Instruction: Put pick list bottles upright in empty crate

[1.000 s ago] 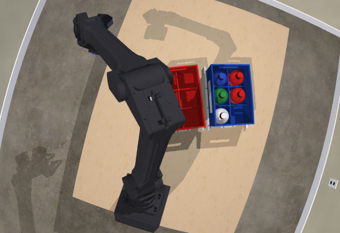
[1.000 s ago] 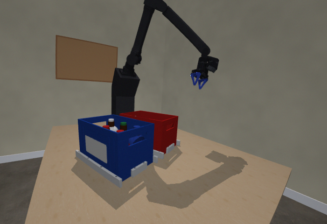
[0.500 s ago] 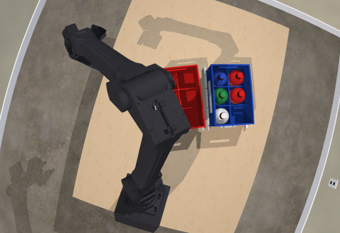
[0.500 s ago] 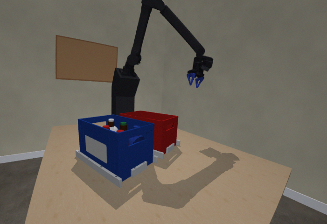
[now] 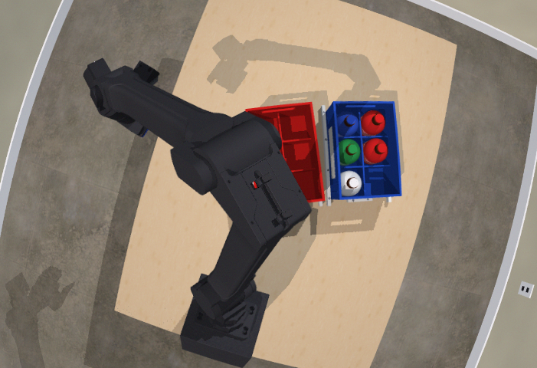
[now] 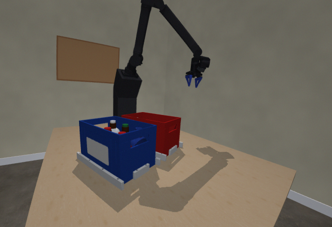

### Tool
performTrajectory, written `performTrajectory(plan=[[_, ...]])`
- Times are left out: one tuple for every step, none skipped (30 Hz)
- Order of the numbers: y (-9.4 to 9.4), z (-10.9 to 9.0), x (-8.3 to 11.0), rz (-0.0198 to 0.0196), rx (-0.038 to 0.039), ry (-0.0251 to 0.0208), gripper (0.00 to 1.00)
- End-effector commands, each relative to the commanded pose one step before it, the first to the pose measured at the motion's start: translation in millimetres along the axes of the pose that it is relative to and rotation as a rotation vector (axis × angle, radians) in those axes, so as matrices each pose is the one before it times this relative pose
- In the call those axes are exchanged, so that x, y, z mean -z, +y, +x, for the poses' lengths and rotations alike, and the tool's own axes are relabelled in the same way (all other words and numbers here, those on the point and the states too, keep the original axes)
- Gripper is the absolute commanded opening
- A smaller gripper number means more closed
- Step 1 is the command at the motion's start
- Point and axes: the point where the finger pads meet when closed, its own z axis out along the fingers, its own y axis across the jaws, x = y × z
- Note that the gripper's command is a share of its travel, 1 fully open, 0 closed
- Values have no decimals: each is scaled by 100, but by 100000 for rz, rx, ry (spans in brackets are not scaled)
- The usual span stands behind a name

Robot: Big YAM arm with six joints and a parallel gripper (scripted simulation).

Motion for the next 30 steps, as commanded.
performTrajectory(plan=[[706, 1215, 1665, -4702, -6472, -1158, 61], [-18, 595, 93, -1706, -2473, 2277, 61], [-63, 489, 82, -1516, -2470, 1654, 61], [-79, 494, 72, -282, -473, 347, 61], [-108, 387, 71, 164, -1, -594, 61], [-80, 494, 75, 3, -1, 37, 61], [-77, 591, 81, -1479, -2466, 2444, 61], [0, 0, 0, 0, 0, 0, 61], [0, 0, 0, 0, 0, 0, 61], [-328, -29, -187, -662, -3578, 1468, 61], [62, 1005, 309, -879, 698, 696, 61], [-149, 375, 59, 115, -3, -605, 61], [-131, 485, 62, 6, -3, 36, 61], [-359, 865, -567, 1622, 893, 253, 61], [-388, 527, -262, 1549, 860, 205, 61], [-61, 46, -5, 232, 129, 29, 61], [578, -311, 487, -1454, -800, -101, 61], [1193, -575, 775, -2530, -1398, -297, 61], [-81, -1191, -144, 331, -2528, -785, 61], [-55, -296, -11, 37, -591, -174, 61], [-261, 137, -241, 621, 353, 106, 61], [-31, 28, -69, 169, 94, 44, 61], [-477, 949, -197, 863, 3251, 762, 61], [-1, -9, 2, 0, 0, 1, 61], [0, 0, 0, 0, 0, 0, 61], [0, 0, 0, 0, 0, 0, 61], [0, -7, 3, 0, 0, 0, 61], [0, -7, 3, 0, 0, 0, 61], [0, -7, 3, 0, 0, 0, 61], [0, -7, 3, 0, 0, 0, 61]])
